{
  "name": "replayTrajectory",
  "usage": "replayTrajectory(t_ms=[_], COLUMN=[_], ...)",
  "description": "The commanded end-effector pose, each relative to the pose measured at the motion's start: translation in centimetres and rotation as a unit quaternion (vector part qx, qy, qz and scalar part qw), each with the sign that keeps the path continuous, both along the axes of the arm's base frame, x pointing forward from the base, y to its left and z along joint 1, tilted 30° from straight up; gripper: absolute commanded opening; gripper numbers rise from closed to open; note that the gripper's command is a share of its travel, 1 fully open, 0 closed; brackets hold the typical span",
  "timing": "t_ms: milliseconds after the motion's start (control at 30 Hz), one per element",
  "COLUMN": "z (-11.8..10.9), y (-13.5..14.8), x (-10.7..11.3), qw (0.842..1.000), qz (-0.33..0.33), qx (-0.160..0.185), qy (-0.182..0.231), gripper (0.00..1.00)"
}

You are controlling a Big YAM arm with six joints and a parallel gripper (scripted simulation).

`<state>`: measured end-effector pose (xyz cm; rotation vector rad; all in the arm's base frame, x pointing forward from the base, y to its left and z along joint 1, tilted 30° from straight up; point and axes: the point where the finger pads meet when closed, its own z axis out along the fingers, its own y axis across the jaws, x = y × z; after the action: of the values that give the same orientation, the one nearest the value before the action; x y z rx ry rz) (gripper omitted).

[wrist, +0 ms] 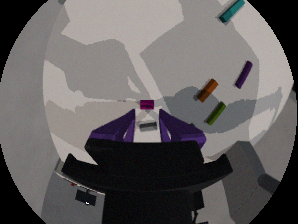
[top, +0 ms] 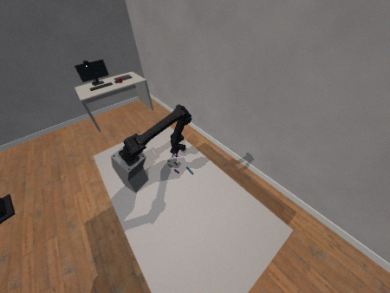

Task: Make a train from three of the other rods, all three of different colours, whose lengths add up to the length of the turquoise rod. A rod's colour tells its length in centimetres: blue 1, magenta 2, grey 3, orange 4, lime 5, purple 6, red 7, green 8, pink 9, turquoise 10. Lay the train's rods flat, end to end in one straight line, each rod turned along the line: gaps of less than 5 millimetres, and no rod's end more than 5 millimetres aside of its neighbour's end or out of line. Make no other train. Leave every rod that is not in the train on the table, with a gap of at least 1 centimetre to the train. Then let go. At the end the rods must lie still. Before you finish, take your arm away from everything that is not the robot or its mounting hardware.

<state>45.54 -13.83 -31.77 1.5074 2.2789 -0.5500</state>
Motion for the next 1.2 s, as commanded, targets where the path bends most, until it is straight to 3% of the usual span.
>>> replayTrajectory(t_ms=[0, 1167], z=[-0.67, -0.72], y=[-0.43, 0.29], x=[-0.47, -0.20], qw=[1.000, 1.000], qz=[-0.008, -0.002], qx=[0.000, -0.001], qy=[-0.003, -0.004], gripper=[0.34, 0.34])
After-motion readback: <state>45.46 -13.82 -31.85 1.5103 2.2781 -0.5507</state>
